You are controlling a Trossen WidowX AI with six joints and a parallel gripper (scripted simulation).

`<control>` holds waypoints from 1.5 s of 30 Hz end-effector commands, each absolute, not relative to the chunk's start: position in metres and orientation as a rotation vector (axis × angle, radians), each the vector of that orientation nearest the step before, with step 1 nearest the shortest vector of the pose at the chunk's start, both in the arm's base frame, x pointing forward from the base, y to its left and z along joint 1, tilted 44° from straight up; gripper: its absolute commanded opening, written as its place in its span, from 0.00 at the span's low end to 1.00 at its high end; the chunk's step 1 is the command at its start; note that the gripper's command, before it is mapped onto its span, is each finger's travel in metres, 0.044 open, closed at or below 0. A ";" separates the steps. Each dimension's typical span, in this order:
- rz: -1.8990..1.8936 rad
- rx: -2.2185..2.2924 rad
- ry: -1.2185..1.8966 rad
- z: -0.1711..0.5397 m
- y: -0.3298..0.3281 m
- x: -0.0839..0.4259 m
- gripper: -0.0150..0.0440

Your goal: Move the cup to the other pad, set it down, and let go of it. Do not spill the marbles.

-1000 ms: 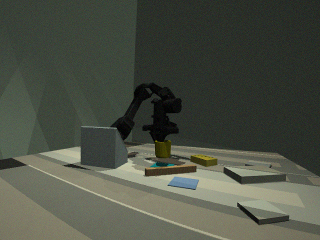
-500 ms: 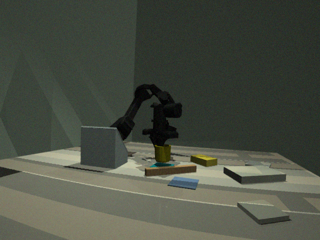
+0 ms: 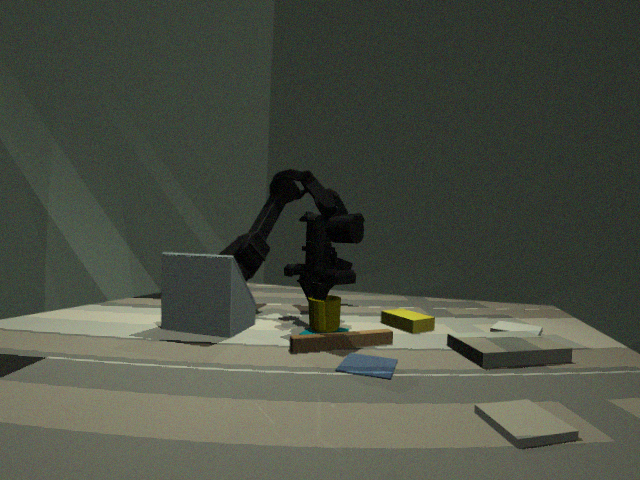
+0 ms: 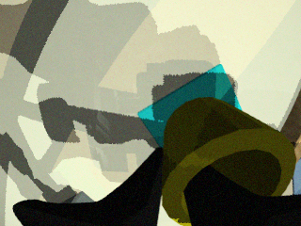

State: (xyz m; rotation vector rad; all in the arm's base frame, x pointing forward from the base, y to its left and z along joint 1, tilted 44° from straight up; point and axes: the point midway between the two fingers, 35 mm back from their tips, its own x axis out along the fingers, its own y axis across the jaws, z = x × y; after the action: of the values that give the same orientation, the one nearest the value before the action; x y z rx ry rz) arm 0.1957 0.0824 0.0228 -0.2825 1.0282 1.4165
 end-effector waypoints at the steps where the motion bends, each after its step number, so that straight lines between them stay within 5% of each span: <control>1: 1.417 -0.284 1.028 0.023 0.082 0.196 0.25; 9: 1.417 -0.284 1.028 0.023 0.082 0.196 0.25; 15: 1.417 -0.284 1.028 0.023 0.082 0.196 0.50; 45: 1.413 -0.283 1.029 0.045 0.060 0.203 0.50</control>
State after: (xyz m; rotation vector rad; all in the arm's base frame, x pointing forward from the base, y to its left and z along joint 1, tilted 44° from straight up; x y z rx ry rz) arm 0.2016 0.0636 0.0421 -0.2775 1.0302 1.4143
